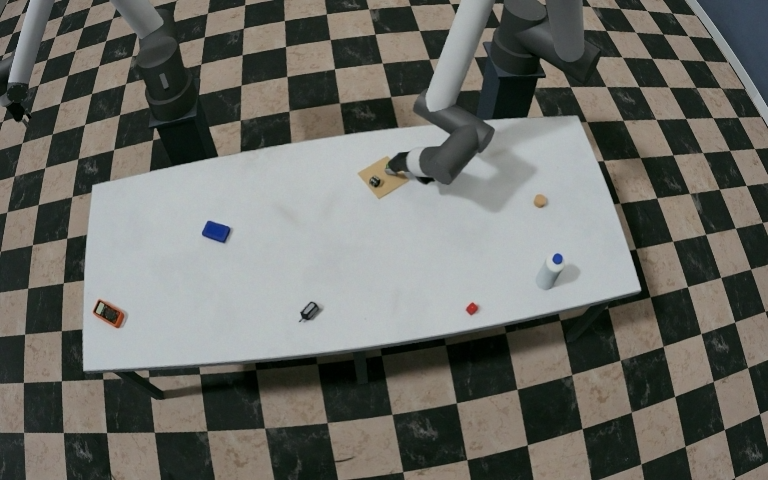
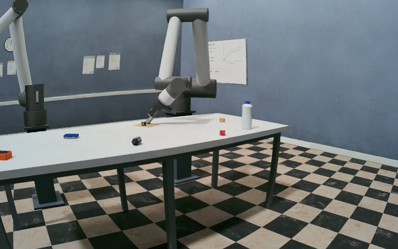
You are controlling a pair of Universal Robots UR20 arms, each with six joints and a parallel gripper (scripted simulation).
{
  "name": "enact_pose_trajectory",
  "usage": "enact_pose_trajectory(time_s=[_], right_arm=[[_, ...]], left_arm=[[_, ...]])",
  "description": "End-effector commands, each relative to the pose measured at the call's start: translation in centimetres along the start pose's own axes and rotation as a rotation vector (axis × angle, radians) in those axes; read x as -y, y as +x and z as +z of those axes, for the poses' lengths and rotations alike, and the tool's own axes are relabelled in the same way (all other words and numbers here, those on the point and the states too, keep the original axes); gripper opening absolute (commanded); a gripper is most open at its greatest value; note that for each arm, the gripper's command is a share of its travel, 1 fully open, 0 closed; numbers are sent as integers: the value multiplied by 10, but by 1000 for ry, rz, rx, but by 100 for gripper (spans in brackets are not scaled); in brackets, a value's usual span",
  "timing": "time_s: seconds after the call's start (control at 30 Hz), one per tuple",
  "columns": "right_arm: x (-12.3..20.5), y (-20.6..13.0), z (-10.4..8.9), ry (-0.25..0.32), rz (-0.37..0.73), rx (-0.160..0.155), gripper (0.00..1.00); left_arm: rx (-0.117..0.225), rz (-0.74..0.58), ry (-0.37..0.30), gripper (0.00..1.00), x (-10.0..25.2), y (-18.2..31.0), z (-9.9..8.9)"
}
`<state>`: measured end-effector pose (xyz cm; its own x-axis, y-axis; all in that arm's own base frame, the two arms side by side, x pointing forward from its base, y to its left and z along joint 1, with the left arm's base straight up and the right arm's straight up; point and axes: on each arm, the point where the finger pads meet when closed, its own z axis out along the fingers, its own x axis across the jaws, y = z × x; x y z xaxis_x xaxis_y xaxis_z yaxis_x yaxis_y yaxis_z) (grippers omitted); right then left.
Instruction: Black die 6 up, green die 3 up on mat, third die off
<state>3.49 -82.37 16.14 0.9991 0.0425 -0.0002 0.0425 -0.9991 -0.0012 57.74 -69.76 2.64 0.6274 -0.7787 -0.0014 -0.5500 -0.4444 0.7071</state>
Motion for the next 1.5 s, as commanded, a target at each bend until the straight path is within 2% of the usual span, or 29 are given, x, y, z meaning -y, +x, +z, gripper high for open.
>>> enact_pose_trajectory(time_s=[0.0, 0.43, 0.47, 1.47], right_arm=[[0, 0, -1, -1, 0, 0, 100], [0, 0, -1, -1, 0, 0, 100], [0, 0, -1, -1, 0, 0, 100], [0, 0, -1, -1, 0, 0, 100]], left_arm=[[-1, 1, 0, 87, 0, 1, 0], [-1, 1, 0, 87, 0, 1, 0], [-1, 1, 0, 57, 0, 1, 0], [-1, 1, 0, 57, 0, 1, 0]])
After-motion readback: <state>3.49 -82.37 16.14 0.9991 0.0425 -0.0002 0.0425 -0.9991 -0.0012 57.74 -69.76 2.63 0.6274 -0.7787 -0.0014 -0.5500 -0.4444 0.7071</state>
